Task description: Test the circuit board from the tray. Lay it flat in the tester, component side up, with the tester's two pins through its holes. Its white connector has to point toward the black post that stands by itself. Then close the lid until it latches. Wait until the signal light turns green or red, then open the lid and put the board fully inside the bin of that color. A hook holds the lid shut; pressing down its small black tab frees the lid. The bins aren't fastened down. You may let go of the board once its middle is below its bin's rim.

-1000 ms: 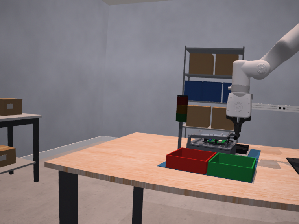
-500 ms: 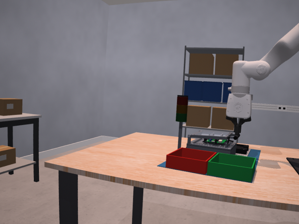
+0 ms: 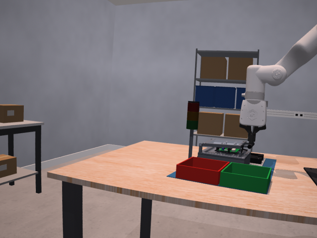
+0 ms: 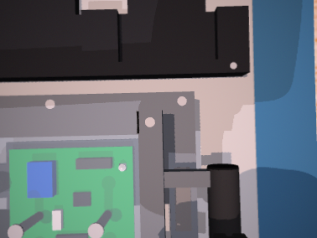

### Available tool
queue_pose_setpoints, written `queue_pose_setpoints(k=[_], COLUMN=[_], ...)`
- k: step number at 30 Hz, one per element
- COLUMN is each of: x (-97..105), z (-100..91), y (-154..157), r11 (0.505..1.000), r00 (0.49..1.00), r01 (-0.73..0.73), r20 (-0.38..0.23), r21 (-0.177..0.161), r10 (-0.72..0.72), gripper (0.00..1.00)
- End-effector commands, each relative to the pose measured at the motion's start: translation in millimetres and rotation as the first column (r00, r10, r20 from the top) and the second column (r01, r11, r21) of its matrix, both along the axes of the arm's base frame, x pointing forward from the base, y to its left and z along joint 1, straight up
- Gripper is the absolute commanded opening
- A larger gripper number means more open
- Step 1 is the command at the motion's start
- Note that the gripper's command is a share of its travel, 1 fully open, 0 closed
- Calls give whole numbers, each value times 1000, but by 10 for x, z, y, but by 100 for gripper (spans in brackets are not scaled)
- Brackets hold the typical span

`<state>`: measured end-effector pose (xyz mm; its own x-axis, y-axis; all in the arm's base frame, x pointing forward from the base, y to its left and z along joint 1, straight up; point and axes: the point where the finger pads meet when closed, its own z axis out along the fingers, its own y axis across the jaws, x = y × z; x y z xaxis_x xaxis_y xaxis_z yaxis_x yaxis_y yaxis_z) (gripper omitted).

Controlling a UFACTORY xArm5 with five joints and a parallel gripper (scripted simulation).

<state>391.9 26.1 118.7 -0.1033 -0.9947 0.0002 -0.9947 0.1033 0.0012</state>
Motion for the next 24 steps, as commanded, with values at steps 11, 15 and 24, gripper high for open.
queue_pose_setpoints(k=[11, 15, 24], x=[7, 7, 7], z=[-27, -27, -57], y=[0, 0, 0], r11=[1000, 1000, 1000], r00=[1000, 1000, 1000], r01=[0, 0, 0], r20=[2, 2, 2], r21=[0, 0, 0], r10=[0, 0, 0], gripper=[0, 0, 0])
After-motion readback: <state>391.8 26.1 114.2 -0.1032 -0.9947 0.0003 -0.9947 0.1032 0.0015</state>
